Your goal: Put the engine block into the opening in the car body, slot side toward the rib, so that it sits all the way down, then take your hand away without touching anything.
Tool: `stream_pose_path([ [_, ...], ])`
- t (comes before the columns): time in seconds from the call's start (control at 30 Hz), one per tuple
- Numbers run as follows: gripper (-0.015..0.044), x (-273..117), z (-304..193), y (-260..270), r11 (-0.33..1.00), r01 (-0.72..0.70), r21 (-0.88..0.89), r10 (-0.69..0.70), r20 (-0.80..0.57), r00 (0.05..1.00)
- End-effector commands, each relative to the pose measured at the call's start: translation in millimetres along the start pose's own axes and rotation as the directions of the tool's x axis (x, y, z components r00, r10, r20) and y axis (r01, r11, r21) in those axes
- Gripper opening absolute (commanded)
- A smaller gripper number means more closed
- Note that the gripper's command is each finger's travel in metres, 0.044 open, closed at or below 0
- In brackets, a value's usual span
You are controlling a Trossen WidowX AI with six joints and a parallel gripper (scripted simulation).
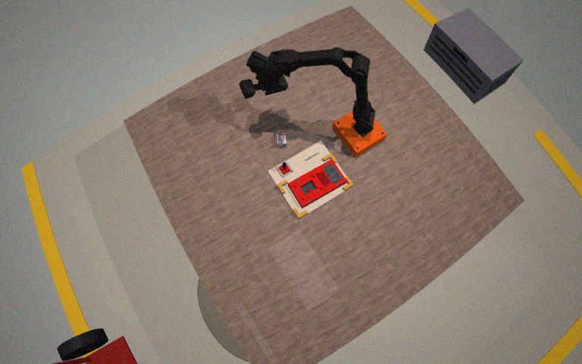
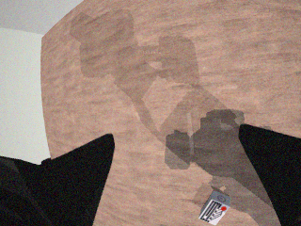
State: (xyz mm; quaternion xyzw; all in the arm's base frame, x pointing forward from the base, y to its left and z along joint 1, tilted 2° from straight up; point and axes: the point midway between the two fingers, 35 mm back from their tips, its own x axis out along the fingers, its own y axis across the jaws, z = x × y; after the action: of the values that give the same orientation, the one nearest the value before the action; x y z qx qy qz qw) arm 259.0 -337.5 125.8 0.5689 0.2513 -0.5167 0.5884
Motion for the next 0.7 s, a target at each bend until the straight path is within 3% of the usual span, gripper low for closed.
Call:
stream_pose_path([
  [0.0, 0.044, 6, -33, -1, 0.993, 0.084, 0.078, -0.078, -0.072, 0.994],
  [0.47, 0.044, 1, -148, -27, 0.855, 0.452, 0.255, -0.399, -0.235, 0.886],
  [0.67, 0.044, -1, -156, -29, 0.844, 0.468, 0.261, -0.414, -0.238, 0.879],
])
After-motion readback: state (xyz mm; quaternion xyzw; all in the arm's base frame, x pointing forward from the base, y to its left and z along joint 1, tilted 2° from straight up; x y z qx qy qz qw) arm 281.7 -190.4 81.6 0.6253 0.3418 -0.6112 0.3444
